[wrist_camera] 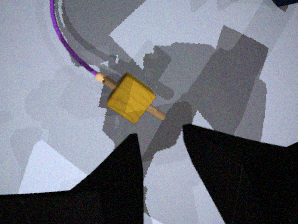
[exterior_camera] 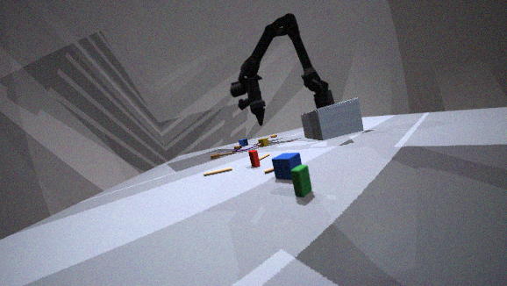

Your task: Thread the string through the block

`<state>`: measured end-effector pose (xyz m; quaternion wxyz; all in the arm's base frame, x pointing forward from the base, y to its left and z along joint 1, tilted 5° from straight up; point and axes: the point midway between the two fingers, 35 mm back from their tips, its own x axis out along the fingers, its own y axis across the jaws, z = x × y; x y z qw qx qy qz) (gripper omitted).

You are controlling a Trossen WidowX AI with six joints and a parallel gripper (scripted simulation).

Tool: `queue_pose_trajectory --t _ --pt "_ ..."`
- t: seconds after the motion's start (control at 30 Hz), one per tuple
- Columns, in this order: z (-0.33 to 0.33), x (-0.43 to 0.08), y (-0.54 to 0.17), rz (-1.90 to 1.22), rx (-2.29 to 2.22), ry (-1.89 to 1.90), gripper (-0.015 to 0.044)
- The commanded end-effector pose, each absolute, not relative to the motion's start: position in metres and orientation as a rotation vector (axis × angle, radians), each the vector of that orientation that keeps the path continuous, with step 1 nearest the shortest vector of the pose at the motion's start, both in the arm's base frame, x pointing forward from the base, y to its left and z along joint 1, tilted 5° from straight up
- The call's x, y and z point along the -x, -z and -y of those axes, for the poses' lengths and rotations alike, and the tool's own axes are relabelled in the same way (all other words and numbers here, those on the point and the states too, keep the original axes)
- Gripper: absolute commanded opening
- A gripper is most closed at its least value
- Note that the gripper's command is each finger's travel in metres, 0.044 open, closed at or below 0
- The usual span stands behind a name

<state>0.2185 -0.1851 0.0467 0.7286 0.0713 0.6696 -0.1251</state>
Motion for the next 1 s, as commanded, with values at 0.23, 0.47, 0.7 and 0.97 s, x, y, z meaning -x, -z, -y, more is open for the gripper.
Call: queue_pose_trajectory --t 0.23,0.47,0.7,0.97 --pt "0.188 -0.204 -0.043 -1.483 0.483 -0.335 0.0125" --pt "0.188 -0.204 -0.043 -1.483 0.483 -0.335 0.0125" --pt "0.188 -0.204 -0.043 -1.483 0.483 -0.335 0.0125" --pt "0.190 -0.206 -0.033 -1.483 0.483 -0.335 0.0125"
